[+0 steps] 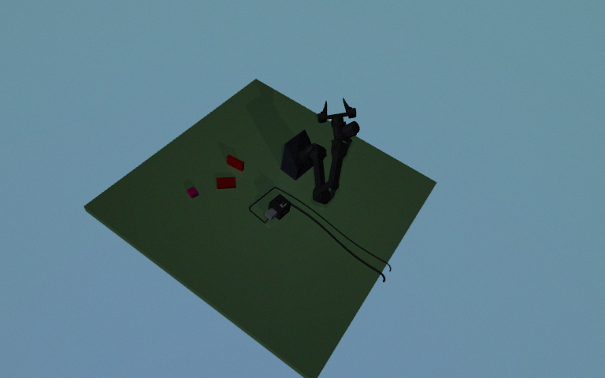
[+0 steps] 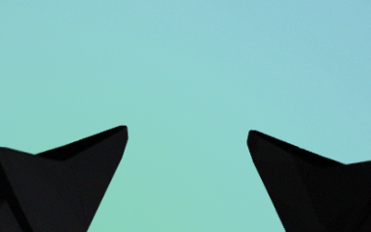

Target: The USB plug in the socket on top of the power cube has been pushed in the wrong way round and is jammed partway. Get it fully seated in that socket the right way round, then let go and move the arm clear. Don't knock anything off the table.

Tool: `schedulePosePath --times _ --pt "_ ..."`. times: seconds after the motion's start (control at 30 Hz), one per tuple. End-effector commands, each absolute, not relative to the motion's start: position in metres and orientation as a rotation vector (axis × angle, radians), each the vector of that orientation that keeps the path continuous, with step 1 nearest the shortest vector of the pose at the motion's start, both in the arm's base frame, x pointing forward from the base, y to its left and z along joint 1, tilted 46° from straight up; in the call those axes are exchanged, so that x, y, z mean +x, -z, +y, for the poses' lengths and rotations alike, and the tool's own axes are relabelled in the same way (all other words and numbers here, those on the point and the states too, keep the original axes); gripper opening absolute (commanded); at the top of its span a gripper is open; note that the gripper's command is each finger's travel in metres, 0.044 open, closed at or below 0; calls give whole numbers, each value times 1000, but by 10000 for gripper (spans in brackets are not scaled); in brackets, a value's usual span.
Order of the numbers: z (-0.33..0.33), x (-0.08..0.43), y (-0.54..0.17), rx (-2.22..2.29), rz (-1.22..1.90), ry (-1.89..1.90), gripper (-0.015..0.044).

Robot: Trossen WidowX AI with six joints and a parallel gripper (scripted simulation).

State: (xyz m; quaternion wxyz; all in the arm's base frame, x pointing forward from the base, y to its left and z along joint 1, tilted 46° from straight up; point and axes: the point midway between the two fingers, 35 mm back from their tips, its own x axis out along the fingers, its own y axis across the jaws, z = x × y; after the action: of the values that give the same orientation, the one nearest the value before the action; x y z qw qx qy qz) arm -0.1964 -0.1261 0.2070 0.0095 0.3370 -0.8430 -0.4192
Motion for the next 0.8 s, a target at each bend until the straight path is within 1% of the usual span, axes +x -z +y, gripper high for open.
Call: schedulePosePath --times 0.0,0.03,0.1,0.2,0.33,0.47,0.53,0.67,0.77 --pt "-128 -195 -207 1067 -2613 1326 426" --pt "-134 -192 -205 1110 -2552 1375 440" --pt "-155 -180 -201 1255 -2305 1534 440" --pt "-186 -154 -193 1431 -1849 1712 440" --pt "-220 -110 -183 1539 -1211 1789 440" --pt "-242 -60 -174 1513 -608 1699 440" --pt "-246 -32 -167 1537 -485 1604 440" --pt "-250 -4 -162 1464 -212 1499 440" --pt "-249 38 -156 1309 148 1296 440"
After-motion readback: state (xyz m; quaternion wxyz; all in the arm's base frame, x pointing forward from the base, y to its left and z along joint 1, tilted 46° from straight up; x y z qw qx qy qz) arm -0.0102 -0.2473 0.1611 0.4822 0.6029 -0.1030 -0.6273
